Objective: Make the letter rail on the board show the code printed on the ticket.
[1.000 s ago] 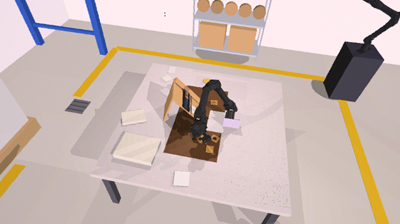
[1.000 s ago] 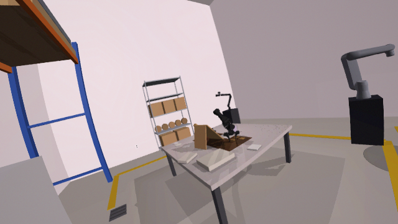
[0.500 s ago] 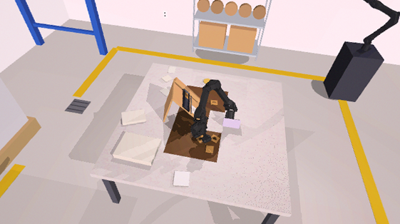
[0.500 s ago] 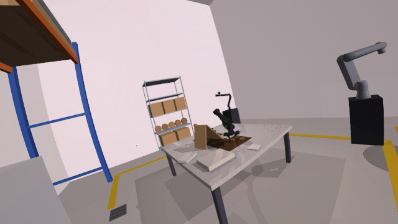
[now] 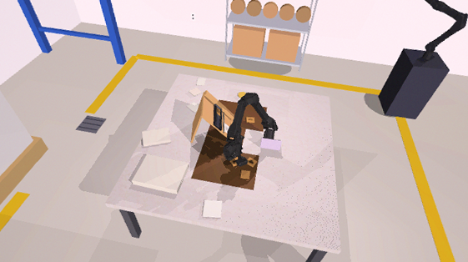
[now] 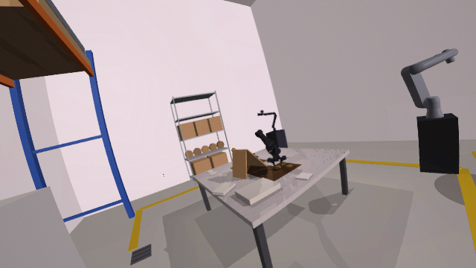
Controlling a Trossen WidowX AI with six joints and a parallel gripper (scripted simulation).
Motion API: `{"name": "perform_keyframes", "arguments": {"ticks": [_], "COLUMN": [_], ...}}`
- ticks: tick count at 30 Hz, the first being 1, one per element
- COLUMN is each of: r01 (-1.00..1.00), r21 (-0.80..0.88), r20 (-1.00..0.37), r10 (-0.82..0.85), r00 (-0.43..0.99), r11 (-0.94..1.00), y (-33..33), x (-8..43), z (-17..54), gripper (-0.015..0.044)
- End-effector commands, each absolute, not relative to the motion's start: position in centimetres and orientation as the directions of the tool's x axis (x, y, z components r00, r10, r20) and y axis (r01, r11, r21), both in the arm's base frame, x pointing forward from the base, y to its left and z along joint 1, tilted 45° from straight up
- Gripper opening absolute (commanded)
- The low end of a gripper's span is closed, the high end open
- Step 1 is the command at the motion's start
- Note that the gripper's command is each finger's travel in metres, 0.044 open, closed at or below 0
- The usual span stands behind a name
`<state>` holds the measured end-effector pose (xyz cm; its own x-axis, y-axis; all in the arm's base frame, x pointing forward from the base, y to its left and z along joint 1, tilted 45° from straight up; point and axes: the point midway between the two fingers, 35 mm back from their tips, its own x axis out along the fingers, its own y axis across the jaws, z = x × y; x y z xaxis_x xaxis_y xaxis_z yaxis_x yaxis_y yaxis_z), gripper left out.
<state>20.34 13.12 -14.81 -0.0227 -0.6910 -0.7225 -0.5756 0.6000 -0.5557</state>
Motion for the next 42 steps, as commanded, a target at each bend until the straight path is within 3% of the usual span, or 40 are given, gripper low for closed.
{"name": "perform_keyframes", "arguments": {"ticks": [1, 38, 42], "r01": [-0.572, -0.572, -0.558], "r21": [-0.555, -0.555, -0.575], "r20": [-0.724, -0.725, -0.744], "r10": [-0.689, -0.689, -0.666], "r00": [-0.024, -0.024, 0.051], "r11": [0.604, 0.604, 0.599], "y": [13.4, 14.6, 15.0], "x": [20.3, 20.4, 21.5], "z": [-14.6, -12.8, -12.6], "gripper": [0.0000, 0.0000, 0.0000]}}
